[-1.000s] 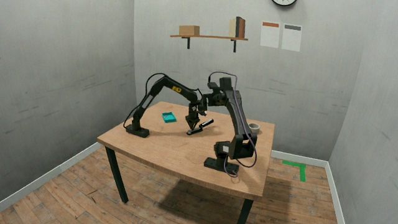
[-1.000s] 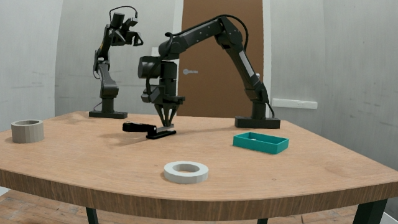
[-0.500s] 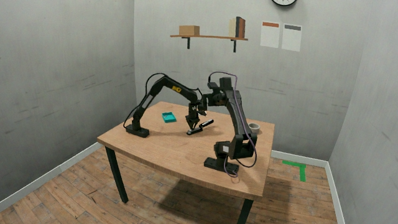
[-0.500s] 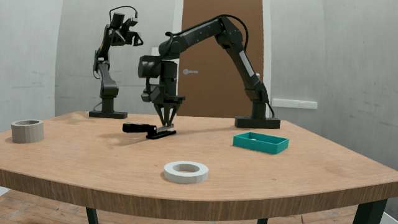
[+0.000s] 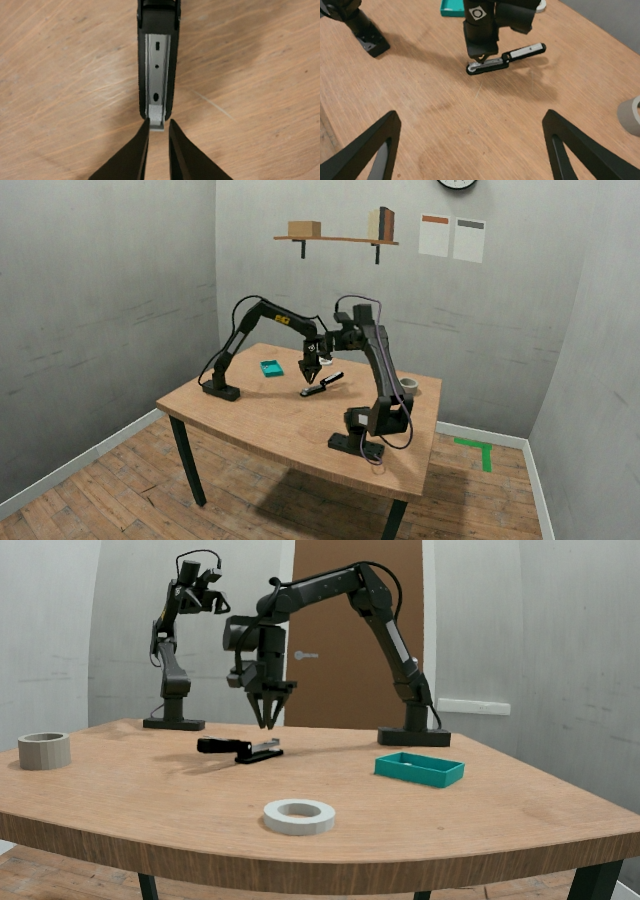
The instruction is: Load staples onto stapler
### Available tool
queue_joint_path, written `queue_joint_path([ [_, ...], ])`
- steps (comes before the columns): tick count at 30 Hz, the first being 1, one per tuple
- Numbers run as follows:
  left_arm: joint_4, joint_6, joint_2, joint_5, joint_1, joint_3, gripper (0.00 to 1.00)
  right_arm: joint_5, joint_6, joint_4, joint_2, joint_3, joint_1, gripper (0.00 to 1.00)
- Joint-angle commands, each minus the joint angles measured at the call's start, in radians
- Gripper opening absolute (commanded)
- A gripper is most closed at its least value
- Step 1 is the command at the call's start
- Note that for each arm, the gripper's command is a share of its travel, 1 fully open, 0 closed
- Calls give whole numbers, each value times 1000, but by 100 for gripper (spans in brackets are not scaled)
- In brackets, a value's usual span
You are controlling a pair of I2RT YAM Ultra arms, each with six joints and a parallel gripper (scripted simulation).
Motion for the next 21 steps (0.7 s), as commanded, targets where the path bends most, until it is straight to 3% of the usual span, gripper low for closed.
queue_joint_path([
  [1,-81,-11,-59,-9,-8,76,19,-9,-3,-22,-15,17,-11,100],
  [11,-125,3,-23,-11,12,102,19,-9,-3,-22,-15,17,-11,100],
  [13,-106,18,-34,-15,9,100,41,-9,-3,-22,-15,17,-11,100],
  [15,-106,18,-34,-15,9,100,41,-9,-3,-22,-15,17,-11,100],
  [20,35,102,-83,-41,-9,20,98,-9,-3,-22,-15,17,-11,100],
  [21,68,126,-103,-47,-12,-8,100,-9,-3,-22,-15,17,-11,100],
])
